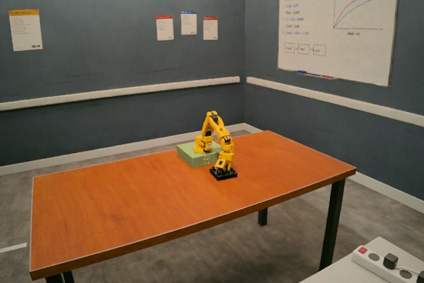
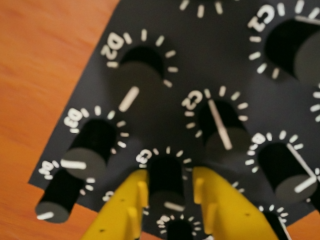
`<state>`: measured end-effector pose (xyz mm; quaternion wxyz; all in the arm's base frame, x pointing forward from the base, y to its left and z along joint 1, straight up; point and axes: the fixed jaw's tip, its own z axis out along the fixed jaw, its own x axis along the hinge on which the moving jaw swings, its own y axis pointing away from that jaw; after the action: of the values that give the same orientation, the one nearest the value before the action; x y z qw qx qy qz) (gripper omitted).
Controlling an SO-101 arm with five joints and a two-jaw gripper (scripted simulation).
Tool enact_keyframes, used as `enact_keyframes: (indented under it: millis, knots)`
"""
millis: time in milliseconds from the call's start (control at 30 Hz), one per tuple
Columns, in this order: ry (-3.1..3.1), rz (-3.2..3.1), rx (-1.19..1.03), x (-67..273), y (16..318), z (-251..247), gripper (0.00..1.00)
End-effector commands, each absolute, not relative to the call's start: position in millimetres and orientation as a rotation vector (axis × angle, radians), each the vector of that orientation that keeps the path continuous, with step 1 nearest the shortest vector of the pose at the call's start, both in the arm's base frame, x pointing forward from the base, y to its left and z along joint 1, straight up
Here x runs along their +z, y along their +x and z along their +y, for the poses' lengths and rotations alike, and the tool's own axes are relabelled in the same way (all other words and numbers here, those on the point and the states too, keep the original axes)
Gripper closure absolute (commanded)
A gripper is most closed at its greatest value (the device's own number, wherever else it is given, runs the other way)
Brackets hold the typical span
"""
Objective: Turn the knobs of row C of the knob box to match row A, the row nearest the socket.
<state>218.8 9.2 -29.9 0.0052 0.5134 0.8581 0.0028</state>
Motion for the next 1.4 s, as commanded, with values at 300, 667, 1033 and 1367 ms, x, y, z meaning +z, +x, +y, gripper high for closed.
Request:
enact_keyframes:
  millis: [300,667,1033,1367]
  knots:
    - [1.612,2.696,0.001,-31.8,215.2,10.1,0.94]
    - [1.612,2.696,0.001,-31.8,215.2,10.1,0.98]
    - [1.564,2.724,0.001,-31.8,215.1,10.3,0.99]
    - [1.321,2.85,0.0,-31.8,214.6,11.1,0.99]
